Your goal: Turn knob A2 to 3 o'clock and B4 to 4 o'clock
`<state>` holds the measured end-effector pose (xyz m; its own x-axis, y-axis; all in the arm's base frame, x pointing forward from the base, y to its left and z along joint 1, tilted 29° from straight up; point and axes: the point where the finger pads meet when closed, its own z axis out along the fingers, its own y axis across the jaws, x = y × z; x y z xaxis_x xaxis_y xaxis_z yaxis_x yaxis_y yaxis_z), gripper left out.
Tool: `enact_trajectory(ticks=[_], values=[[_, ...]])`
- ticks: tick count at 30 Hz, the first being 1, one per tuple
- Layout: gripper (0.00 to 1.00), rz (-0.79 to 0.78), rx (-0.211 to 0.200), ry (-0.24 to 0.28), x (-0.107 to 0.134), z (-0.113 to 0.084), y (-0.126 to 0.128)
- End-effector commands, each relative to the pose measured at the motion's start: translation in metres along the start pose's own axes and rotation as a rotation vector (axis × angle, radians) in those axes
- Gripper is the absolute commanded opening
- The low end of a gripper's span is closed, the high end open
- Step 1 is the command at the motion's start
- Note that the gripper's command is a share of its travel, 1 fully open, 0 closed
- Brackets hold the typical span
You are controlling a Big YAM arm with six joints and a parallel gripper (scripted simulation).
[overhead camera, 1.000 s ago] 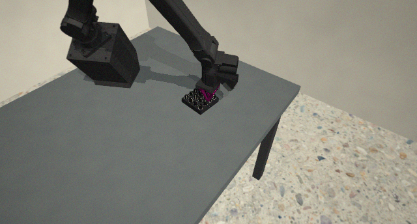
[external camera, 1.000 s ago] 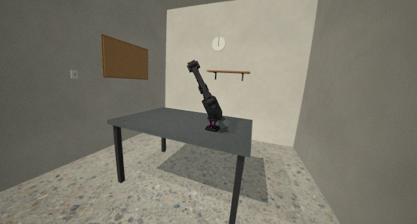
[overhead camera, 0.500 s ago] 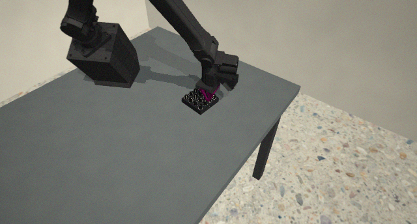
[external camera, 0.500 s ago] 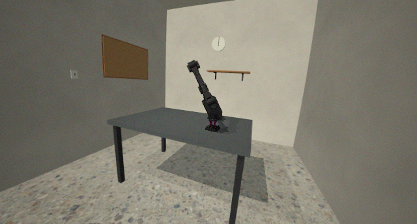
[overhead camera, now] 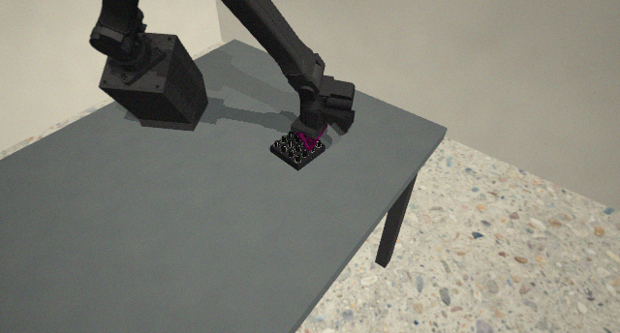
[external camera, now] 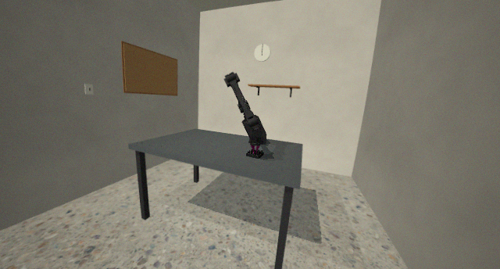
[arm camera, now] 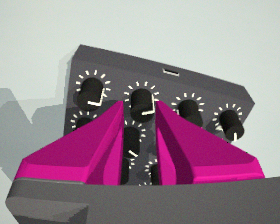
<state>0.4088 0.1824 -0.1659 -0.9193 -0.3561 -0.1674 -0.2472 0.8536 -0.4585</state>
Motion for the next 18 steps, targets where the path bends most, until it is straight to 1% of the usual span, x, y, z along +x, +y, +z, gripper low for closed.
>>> enact_trajectory(ticks=[1,4,5,18], values=[[0.18,0.014,-0.019,-0.059,-0.0286,-0.0139,0.0033],[0.18,0.014,-0.019,-0.059,-0.0286,-0.0139,0.0033],[0.08,0.014,-0.019,-0.059,-0.0286,-0.0139,0.0033],[0.08,0.014,-0.019,-0.059,-0.0286,-0.0139,0.0033]])
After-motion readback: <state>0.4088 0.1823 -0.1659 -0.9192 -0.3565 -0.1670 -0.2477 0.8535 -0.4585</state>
